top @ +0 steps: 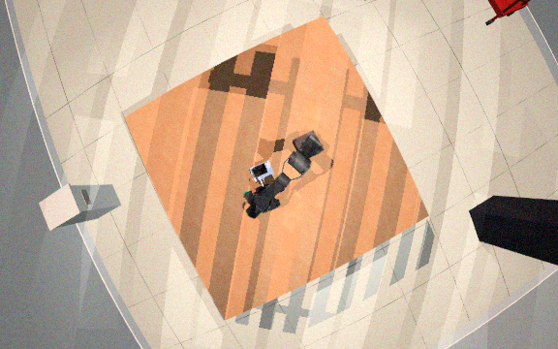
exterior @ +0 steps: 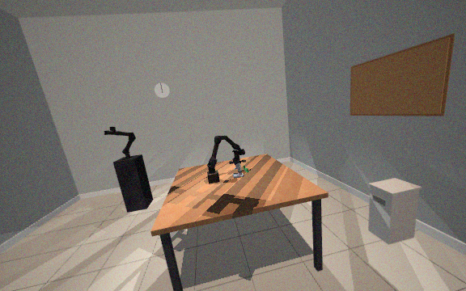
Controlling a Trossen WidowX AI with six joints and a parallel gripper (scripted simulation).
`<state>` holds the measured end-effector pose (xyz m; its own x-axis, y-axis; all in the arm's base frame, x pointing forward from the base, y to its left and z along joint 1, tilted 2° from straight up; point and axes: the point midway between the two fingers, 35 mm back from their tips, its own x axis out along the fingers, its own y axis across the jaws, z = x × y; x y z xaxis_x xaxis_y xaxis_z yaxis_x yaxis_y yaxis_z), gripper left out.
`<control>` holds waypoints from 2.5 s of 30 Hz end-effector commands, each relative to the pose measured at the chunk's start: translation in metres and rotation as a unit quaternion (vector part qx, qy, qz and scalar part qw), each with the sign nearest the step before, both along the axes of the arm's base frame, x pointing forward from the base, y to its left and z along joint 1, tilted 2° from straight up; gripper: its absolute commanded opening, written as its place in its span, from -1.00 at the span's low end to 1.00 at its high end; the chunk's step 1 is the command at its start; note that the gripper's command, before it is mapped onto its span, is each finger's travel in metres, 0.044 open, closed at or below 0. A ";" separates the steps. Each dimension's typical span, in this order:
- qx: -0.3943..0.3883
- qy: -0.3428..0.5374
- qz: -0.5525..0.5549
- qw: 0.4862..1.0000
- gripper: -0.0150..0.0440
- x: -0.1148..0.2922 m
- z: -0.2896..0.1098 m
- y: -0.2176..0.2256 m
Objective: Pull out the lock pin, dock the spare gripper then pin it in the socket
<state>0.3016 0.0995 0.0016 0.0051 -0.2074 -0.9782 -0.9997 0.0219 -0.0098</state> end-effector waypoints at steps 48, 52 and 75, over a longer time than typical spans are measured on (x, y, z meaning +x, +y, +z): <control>0.001 0.007 0.001 1.000 -0.49 -0.001 -0.001 -0.032; 0.001 0.008 0.001 1.000 -0.49 -0.001 -0.001 -0.035; -0.001 0.014 -0.001 1.000 0.19 -0.004 0.010 -0.025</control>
<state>0.2955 0.0690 0.0039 -0.0318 -0.2126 -0.9766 -0.9994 0.0231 0.0276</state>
